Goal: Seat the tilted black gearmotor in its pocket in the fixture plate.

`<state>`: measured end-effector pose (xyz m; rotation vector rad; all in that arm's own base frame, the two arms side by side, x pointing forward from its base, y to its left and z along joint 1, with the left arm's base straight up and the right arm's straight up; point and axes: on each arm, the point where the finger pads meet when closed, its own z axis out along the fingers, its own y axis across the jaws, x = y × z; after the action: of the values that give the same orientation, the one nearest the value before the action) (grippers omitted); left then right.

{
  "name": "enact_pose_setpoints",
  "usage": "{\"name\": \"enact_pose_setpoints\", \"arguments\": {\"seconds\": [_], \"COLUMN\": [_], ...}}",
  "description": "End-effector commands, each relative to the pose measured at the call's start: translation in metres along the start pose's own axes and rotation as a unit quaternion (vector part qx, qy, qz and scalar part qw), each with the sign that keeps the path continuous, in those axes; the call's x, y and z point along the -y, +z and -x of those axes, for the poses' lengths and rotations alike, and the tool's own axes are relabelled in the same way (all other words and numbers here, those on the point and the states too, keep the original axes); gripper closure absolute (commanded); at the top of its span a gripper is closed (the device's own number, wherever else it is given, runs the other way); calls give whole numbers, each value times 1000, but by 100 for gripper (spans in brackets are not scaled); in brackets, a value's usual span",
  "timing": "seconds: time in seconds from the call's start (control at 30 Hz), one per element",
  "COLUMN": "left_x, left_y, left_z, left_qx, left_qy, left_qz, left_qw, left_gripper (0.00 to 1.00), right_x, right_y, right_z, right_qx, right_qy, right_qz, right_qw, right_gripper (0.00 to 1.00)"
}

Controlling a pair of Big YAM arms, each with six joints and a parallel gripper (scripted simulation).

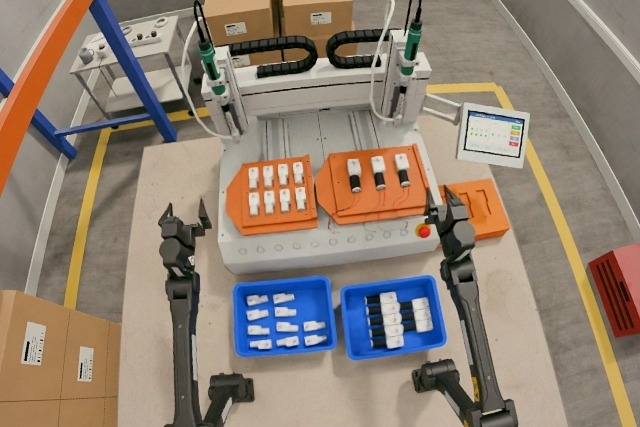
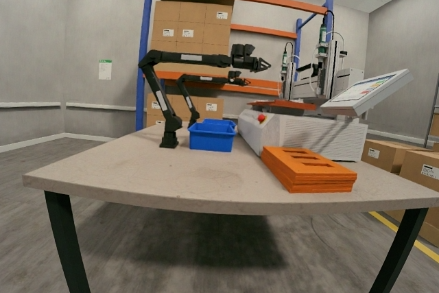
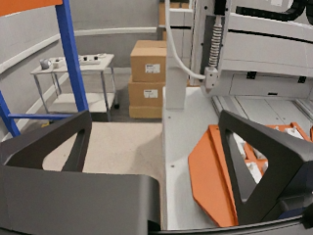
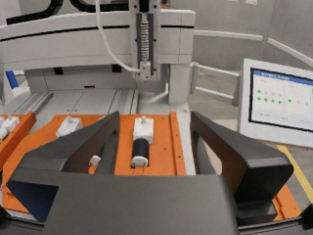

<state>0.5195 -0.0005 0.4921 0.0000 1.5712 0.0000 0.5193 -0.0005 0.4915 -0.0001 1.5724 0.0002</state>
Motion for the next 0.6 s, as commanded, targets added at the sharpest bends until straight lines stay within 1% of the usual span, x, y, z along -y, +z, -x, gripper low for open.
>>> {"name": "enact_pose_setpoints", "arguments": {"seconds": [0.0,0.57], "left_x": [2,1], "left_y": [6,5], "left_z": [41,41], "left_qx": [28,30], "left_qy": [6,5], "left_qz": [-1,-1], "left_qw": [1000,1000], "left_gripper": [0,0], "right_x": [-8,-8], "right_y": [3,3], "right_z": [45,50], "right_qx": [36,42], "right_qy": [-7,-7], "right_qz": [6,6], "right_qw": [999,999], "right_gripper": [46,46]}}
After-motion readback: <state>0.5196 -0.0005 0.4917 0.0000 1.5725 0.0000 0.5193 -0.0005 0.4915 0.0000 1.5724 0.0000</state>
